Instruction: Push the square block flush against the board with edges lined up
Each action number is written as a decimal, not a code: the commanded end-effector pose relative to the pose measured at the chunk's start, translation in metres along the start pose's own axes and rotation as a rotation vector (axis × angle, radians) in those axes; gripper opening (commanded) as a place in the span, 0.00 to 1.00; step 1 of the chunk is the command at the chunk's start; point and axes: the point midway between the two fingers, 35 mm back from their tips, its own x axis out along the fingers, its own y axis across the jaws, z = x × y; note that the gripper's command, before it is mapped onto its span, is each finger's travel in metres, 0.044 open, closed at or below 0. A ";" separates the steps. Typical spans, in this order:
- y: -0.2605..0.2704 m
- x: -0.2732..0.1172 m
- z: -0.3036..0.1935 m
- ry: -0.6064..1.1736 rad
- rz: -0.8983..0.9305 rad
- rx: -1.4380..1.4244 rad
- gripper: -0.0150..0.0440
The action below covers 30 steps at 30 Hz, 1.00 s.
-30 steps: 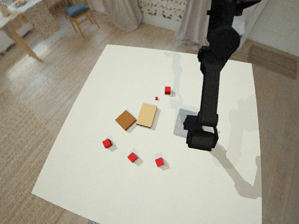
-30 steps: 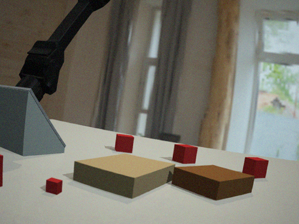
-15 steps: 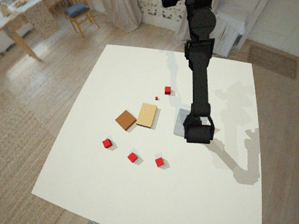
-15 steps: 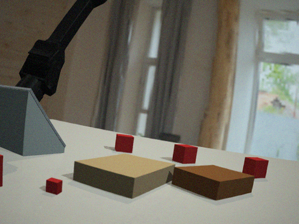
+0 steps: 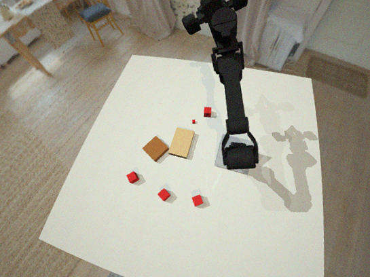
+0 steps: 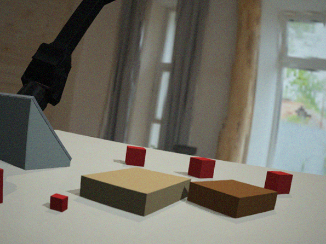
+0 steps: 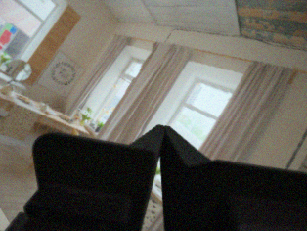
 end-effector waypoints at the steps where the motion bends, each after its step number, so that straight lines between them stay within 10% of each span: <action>1: 0.026 0.006 -0.030 0.099 0.078 -0.093 0.25; 30: 0.181 -0.042 -0.200 0.543 0.740 -0.638 0.25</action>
